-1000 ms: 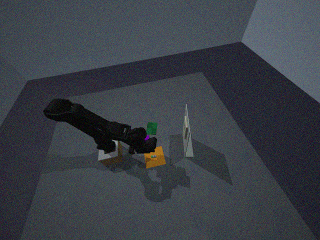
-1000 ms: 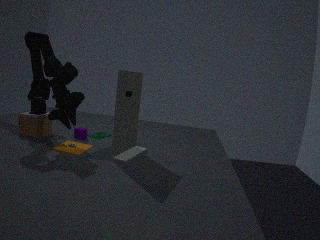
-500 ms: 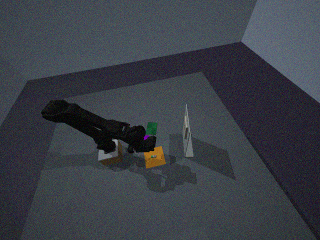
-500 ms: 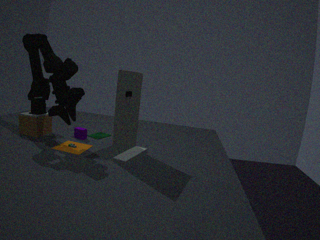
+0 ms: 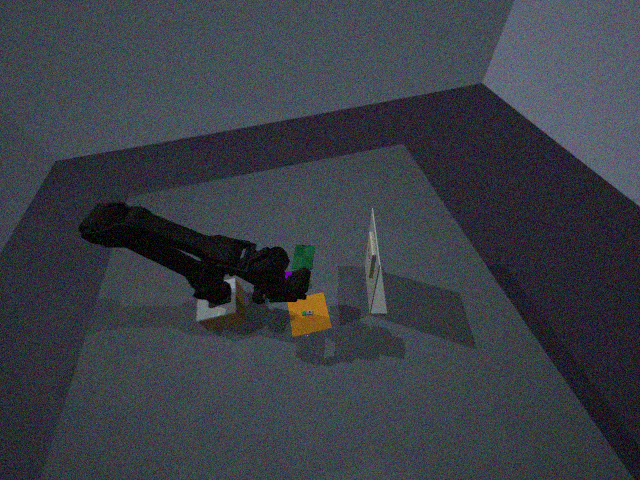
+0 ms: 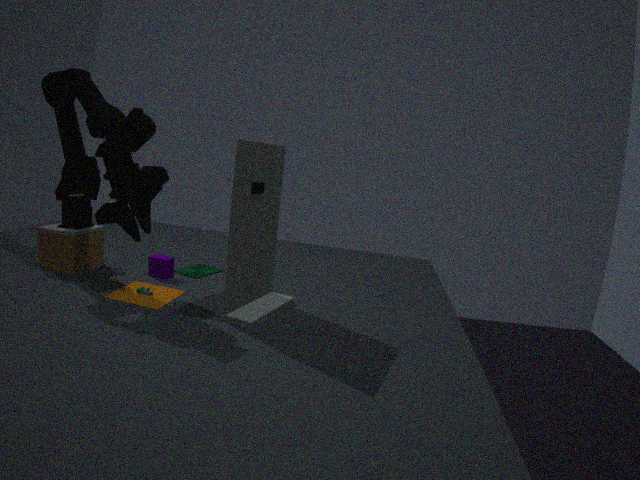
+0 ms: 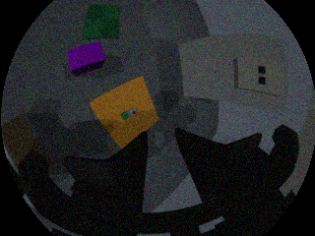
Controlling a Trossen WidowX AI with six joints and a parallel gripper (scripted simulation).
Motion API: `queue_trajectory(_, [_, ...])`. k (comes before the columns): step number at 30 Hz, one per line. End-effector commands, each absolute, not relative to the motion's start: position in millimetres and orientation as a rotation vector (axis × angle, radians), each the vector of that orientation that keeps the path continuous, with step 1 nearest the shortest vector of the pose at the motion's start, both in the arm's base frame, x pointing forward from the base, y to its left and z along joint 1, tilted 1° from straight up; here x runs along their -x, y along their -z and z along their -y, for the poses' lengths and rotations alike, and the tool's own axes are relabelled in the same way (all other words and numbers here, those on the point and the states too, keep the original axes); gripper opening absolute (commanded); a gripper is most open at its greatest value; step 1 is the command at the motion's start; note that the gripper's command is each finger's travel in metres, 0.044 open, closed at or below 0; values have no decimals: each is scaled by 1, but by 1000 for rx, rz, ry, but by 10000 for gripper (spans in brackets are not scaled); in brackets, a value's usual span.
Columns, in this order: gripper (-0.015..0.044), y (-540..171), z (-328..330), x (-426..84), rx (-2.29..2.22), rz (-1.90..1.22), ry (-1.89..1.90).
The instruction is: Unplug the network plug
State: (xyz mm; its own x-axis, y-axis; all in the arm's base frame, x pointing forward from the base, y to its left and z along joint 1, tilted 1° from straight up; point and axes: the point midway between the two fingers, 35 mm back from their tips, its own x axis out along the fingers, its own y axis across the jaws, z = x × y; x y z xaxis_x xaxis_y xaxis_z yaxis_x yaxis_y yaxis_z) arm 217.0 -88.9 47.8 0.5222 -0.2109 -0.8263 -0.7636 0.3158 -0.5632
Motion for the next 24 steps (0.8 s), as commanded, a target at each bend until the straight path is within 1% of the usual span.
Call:
queue_trajectory(1, [156, -55, 88, -217, 1236, -990, -455])
queue_trajectory(10, [156, -59, 88, -215, 1232, -998, -457])
queue_trajectory(24, [156, -104, 90, -220, 1234, -994, -456])
